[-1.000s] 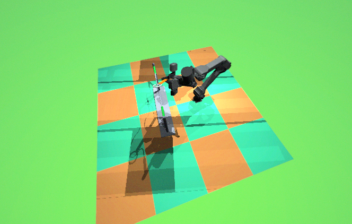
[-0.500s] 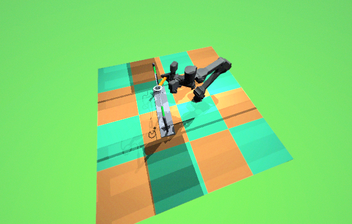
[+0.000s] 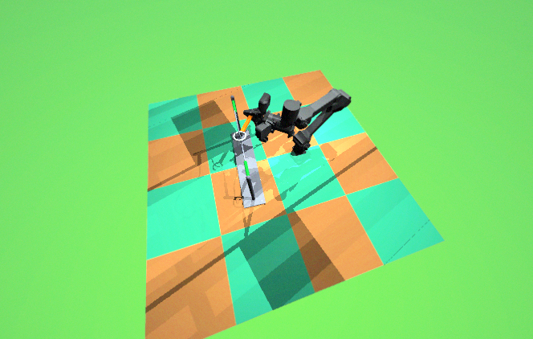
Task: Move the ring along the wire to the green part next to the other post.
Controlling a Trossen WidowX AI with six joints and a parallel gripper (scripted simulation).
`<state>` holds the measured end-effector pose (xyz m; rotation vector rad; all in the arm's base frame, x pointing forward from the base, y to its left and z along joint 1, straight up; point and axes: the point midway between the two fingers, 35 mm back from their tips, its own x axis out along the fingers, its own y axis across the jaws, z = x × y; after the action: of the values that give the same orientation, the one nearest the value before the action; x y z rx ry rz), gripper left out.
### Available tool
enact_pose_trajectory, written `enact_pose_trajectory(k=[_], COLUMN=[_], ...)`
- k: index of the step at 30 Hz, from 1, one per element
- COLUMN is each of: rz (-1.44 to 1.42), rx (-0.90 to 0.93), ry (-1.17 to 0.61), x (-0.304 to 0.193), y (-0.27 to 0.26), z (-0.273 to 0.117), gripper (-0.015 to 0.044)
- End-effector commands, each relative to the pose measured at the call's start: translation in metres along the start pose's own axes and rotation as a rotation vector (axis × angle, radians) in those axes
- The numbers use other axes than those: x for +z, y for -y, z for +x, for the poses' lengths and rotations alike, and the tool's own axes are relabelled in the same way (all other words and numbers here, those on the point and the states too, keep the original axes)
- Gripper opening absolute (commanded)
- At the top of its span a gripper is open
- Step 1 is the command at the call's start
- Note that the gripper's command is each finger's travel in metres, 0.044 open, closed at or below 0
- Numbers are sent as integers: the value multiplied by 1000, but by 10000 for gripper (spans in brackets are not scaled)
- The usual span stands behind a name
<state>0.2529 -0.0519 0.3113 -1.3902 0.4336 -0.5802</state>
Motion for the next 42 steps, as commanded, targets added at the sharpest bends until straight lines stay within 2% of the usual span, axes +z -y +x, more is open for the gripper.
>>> enact_pose_trajectory(k=[1,21,42], rz=[-21,162,592], rx=[-13,106,346], ry=[4,-18,11], x=[-1,0,28], y=[-3,-45,-114], z=[0,-6,-21], gripper=[-150,-150,-150])
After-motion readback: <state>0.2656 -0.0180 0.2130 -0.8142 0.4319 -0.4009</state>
